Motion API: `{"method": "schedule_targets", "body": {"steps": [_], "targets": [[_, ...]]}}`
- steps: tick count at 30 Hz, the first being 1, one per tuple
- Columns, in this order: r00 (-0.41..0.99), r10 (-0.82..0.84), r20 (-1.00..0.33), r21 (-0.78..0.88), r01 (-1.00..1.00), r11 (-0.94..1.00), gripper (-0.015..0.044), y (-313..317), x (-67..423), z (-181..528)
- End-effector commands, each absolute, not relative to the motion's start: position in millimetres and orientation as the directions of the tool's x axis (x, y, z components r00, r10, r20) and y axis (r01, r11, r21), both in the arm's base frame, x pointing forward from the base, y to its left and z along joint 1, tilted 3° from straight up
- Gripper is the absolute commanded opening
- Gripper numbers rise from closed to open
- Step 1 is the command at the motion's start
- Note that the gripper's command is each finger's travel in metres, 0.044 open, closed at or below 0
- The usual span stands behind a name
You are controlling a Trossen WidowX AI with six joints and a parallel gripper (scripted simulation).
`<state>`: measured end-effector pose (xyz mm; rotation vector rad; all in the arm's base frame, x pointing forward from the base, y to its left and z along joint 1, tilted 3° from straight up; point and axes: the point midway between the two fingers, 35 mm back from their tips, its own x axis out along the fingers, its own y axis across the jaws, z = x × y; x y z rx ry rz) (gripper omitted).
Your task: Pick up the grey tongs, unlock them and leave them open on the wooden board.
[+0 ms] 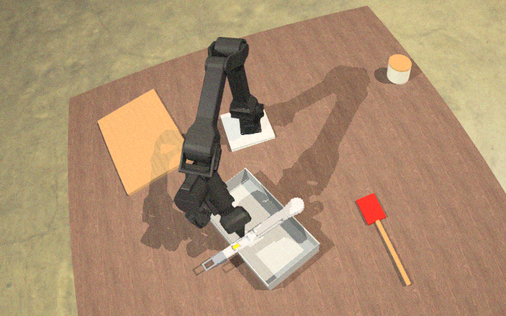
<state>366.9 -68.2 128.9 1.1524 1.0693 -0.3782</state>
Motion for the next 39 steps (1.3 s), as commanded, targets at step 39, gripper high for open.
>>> {"method": "schedule_targets", "body": {"steps": [39], "targets": [[0.492,0.263,-0.830,0.558,0.729,0.397,0.0260,-54.4,393.7,83.8]]}}
